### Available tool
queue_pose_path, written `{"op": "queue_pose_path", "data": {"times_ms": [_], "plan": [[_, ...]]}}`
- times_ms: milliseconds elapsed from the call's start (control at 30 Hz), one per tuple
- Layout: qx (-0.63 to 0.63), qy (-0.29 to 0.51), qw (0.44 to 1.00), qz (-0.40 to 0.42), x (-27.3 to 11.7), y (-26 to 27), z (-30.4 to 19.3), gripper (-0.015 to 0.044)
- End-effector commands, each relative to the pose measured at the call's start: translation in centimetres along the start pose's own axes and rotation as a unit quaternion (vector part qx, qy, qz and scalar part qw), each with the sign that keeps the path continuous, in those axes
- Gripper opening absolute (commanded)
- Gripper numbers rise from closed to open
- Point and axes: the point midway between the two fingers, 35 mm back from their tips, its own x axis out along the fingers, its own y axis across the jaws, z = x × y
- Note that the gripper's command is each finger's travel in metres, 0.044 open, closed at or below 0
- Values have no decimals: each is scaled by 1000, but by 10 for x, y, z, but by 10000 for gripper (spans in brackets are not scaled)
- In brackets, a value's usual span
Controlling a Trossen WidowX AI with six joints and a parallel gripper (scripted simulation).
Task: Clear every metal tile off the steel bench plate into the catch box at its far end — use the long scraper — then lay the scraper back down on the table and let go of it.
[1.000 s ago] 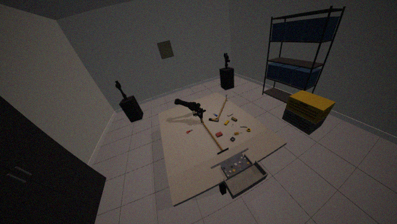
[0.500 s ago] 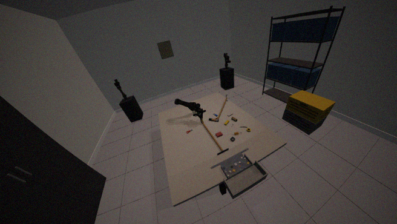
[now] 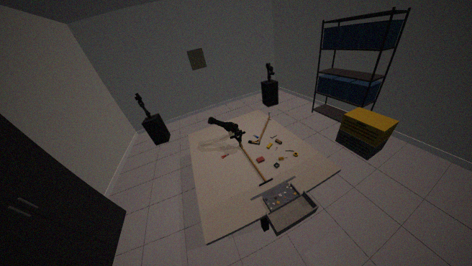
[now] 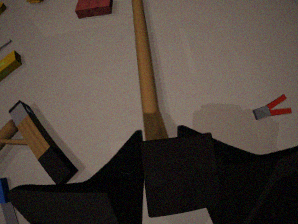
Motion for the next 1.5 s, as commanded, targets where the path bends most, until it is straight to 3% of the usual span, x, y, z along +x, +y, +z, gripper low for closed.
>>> {"op": "queue_pose_path", "data": {"times_ms": [0, 1467], "plan": [[2, -5, 1000, 3, 3, 0, 10, 0], [5, -11, 1000, -3, 48, -7, 63, 0]]}}
